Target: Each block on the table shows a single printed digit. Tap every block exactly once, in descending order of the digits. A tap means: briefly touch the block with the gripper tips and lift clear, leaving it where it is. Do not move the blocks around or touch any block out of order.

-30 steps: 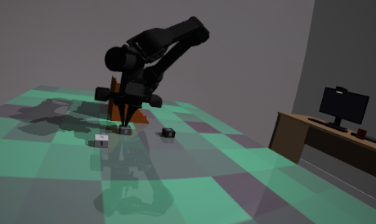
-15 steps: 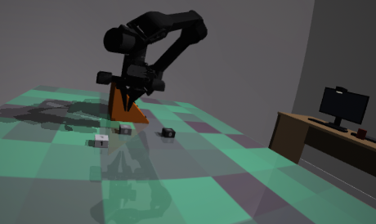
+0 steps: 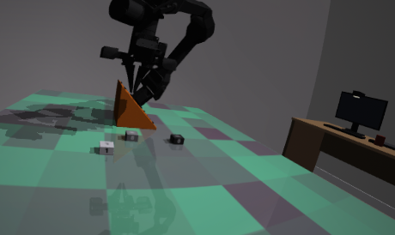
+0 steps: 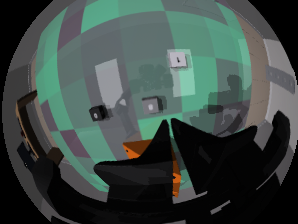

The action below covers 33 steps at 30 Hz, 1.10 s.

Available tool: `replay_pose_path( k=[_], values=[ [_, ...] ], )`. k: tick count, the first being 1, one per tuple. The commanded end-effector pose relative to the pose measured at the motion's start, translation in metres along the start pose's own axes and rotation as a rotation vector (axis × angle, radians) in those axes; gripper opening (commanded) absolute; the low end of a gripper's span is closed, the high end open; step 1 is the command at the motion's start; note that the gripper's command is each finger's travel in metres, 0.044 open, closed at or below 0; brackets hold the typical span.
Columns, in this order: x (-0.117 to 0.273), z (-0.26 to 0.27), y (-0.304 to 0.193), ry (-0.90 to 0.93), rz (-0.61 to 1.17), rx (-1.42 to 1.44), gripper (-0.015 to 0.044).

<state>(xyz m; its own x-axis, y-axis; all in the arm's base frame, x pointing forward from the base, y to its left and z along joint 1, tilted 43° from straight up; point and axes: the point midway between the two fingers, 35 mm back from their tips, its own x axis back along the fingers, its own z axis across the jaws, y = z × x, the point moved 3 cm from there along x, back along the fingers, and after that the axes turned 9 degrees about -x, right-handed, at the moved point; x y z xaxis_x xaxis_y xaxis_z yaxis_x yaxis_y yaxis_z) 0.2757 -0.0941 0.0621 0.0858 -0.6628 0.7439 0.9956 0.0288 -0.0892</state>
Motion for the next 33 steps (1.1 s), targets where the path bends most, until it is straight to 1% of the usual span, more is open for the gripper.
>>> replay_pose_path(
  k=[1, 6, 13, 15, 18, 20, 33],
  values=[
    [0.0, -0.016, 0.037, 0.005, 0.006, -0.004, 0.002],
    [-0.005, -0.033, 0.077, 0.004, 0.004, -0.002, 0.002],
    [-0.007, -0.034, 0.078, 0.004, 0.003, -0.002, 0.002],
    [-0.025, -0.034, 0.08, 0.004, 0.003, -0.002, 0.002],
    [-0.067, -0.034, 0.08, 0.006, 0.002, -0.002, 0.002],
    [-0.084, -0.033, 0.078, 0.007, 0.003, -0.001, 0.002],
    [-0.097, -0.033, 0.078, 0.008, 0.003, -0.001, 0.002]
  ],
)
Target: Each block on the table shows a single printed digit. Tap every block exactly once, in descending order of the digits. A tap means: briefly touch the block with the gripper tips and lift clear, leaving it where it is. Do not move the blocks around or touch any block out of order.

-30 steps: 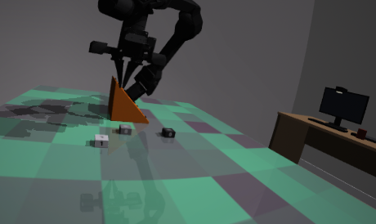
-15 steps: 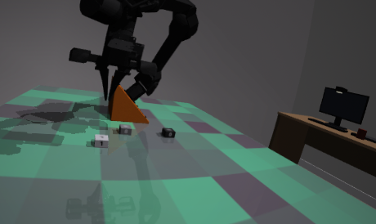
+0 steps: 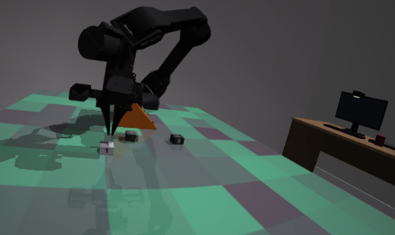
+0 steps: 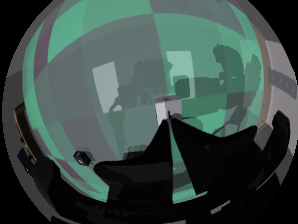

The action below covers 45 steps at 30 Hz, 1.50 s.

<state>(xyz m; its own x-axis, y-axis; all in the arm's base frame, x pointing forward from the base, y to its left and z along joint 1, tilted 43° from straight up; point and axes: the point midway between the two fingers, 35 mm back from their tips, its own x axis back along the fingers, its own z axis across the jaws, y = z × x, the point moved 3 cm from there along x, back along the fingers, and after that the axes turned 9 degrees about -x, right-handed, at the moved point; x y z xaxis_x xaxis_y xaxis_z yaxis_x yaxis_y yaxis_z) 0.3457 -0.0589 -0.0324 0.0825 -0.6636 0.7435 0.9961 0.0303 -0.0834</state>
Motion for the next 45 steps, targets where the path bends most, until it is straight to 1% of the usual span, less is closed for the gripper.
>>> replay_pose_path(
  k=[1, 12, 21, 24, 29, 31, 35, 37, 43, 45],
  values=[
    [-0.011, 0.001, -0.001, 0.007, 0.006, -0.006, 0.002],
    [-0.028, 0.001, -0.002, 0.008, 0.006, -0.006, 0.002],
    [-0.029, 0.001, -0.002, 0.008, 0.006, -0.006, 0.002],
    [-0.002, 0.001, -0.001, 0.006, 0.006, -0.005, 0.002],
    [0.001, 0.001, -0.001, 0.006, 0.006, -0.006, 0.002],
    [0.01, 0.001, 0.0, 0.006, 0.006, -0.006, 0.002],
    [0.063, 0.0, 0.001, 0.003, 0.006, -0.007, 0.002],
    [0.08, 0.0, -0.001, 0.003, 0.007, -0.007, 0.002],
    [0.083, 0.003, -0.002, 0.003, 0.007, -0.007, 0.002],
    [0.086, 0.022, -0.007, 0.002, 0.007, -0.008, 0.002]
  ],
)
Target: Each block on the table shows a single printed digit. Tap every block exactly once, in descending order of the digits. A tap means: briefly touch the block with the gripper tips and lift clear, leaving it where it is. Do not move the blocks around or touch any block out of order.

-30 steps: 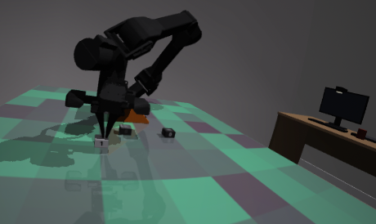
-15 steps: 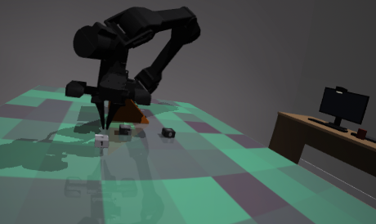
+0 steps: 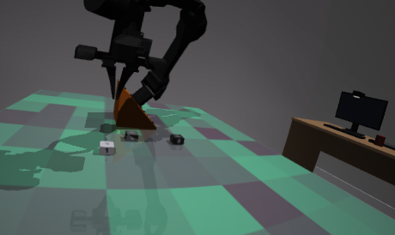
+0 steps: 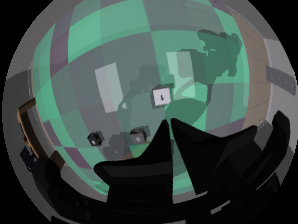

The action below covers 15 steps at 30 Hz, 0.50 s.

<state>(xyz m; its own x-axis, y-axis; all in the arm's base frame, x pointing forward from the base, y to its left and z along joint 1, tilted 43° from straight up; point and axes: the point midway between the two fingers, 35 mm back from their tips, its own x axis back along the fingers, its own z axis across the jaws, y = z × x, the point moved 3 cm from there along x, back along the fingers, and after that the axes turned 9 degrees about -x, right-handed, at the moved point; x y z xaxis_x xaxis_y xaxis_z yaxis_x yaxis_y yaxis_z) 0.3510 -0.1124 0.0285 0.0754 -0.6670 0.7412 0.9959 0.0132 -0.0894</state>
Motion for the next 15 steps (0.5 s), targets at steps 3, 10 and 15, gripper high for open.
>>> replay_pose_path(
  k=[3, 10, 15],
  values=[
    [0.01, 0.064, -0.022, -0.003, 0.014, 0.007, 0.002],
    [0.009, 0.149, -0.078, 0.002, 0.017, 0.005, 0.002],
    [0.003, 0.181, -0.113, 0.009, 0.021, 0.005, 0.002]
  ],
)
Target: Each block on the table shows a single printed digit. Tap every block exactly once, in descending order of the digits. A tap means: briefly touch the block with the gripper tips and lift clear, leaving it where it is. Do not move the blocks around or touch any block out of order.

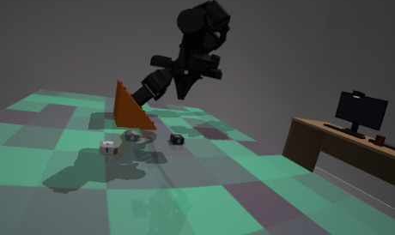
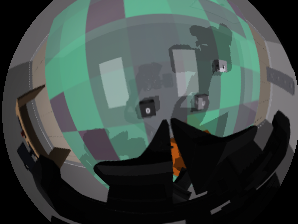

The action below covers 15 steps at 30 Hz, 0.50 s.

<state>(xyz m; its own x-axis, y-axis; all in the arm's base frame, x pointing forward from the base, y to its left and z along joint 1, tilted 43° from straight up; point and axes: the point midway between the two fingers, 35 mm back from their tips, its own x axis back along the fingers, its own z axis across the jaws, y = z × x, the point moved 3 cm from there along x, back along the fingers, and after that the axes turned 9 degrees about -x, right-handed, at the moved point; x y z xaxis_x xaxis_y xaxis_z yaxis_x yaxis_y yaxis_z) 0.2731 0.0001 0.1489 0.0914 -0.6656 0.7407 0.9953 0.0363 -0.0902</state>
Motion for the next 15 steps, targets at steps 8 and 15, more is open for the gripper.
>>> replay_pose_path(
  k=[8, 15],
  values=[
    [-0.008, 0.021, -0.025, 0.01, 0.005, -0.012, 0.002],
    [-0.085, 0.022, -0.026, 0.012, 0.004, -0.011, 0.002]
  ],
)
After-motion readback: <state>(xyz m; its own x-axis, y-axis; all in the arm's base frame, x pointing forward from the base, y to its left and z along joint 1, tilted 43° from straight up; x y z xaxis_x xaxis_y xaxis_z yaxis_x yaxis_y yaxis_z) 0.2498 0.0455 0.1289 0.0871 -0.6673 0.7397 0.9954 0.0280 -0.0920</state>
